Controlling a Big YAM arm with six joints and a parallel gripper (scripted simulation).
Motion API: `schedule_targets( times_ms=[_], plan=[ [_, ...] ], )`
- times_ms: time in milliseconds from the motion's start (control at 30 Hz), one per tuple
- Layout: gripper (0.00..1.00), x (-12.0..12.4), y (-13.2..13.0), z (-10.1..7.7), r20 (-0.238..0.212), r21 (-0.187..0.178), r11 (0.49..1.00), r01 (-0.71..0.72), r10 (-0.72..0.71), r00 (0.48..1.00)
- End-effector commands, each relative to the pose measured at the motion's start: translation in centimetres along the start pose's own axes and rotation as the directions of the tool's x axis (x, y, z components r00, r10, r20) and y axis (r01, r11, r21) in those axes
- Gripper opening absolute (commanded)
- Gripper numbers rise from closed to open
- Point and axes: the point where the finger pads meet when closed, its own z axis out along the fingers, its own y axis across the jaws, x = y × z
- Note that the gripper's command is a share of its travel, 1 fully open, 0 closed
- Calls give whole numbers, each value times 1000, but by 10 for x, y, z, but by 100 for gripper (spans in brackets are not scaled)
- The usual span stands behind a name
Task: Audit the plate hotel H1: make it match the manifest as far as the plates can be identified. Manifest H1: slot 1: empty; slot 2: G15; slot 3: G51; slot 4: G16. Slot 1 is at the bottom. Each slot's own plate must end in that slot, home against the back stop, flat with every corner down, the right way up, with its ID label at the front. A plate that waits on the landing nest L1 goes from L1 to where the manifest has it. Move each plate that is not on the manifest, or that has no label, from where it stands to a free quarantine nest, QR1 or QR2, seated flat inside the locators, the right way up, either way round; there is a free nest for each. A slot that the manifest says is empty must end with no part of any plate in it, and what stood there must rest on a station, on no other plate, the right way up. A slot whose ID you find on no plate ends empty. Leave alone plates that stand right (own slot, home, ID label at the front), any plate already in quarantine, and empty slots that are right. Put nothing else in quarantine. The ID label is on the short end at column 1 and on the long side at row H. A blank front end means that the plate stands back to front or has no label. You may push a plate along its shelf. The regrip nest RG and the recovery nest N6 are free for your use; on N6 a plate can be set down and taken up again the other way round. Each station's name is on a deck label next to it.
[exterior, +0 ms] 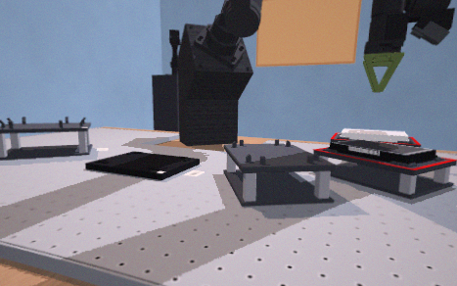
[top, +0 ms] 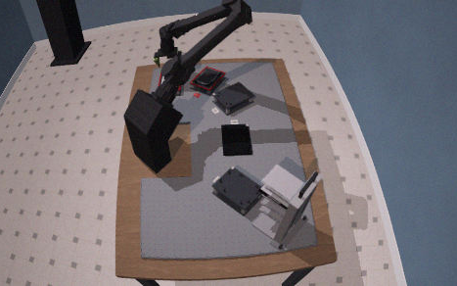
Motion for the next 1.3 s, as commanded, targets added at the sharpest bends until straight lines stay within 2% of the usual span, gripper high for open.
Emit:
schedule_targets(
  times_ms=[0,167,233,267,333,733,800,833,867,1233,1267],
  plan=[
    [100,-18,-1,-20,36,-18,998,-54,55,998],
    [100,-17,-1,-33,35,-19,998,-54,54,998],
    [100,-17,-1,-33,35,-19,998,-54,54,998],
    [100,-6,3,-29,12,-12,1000,-28,28,1000],
    [100,-18,-2,-42,36,-20,998,-56,57,998],
    [100,-17,-1,-74,32,-22,998,-54,55,998],
    [100,-17,-1,-74,32,-22,998,-54,55,998],
    [100,-5,0,-72,18,-16,999,-35,36,999],
    [100,-17,-2,-80,34,-24,998,-58,58,998],
    [100,-16,-1,-109,30,-26,998,-56,56,998],
    [100,0,-4,-102,14,-16,999,-31,31,999]
  ],
)
